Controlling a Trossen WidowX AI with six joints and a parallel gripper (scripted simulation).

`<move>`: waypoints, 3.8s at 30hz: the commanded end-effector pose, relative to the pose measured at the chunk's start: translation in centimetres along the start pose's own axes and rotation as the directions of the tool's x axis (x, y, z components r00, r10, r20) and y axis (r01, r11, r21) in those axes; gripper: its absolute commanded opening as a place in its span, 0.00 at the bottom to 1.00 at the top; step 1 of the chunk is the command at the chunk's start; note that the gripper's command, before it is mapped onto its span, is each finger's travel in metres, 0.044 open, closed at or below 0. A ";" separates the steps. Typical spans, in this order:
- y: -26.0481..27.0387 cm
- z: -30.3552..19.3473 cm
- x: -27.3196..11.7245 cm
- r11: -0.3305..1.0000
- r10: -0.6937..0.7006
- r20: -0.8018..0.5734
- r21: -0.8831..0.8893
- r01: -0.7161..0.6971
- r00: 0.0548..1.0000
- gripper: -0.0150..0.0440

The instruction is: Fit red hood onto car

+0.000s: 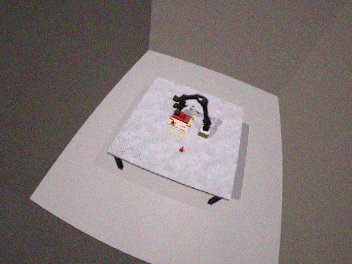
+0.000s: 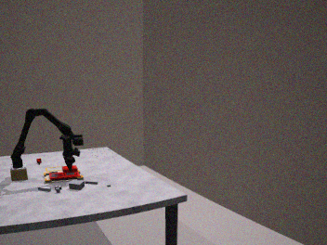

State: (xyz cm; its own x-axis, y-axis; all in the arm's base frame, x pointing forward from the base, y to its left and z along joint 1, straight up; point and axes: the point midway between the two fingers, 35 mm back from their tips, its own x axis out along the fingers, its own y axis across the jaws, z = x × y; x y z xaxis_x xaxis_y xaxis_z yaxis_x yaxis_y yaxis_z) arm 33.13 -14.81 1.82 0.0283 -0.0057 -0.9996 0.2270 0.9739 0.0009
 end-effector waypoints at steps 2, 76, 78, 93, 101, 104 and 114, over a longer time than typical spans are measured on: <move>0.0 0.0 0.3 1.000 0.002 0.000 -0.002 -0.002 1.000 0.25; -0.1 -0.1 1.2 1.000 -0.002 0.003 0.000 0.002 1.000 0.25; -0.1 -0.1 1.3 1.000 -0.002 0.003 0.000 0.002 1.000 0.25; -0.1 -0.1 1.5 1.000 -0.001 0.004 0.001 0.001 1.000 0.25; -0.1 -0.1 1.6 1.000 -0.001 0.004 0.001 0.001 1.000 0.61; -0.1 -0.1 1.6 1.000 -0.001 0.004 0.001 0.001 1.000 0.74; -0.1 0.0 0.8 1.000 -0.002 0.003 0.001 0.002 1.000 1.00</move>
State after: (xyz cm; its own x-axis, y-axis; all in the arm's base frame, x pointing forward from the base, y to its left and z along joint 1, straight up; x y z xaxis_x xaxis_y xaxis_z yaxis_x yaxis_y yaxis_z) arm 33.05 -14.83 0.31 0.0294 -0.0059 -0.9996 0.2285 0.9736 0.0010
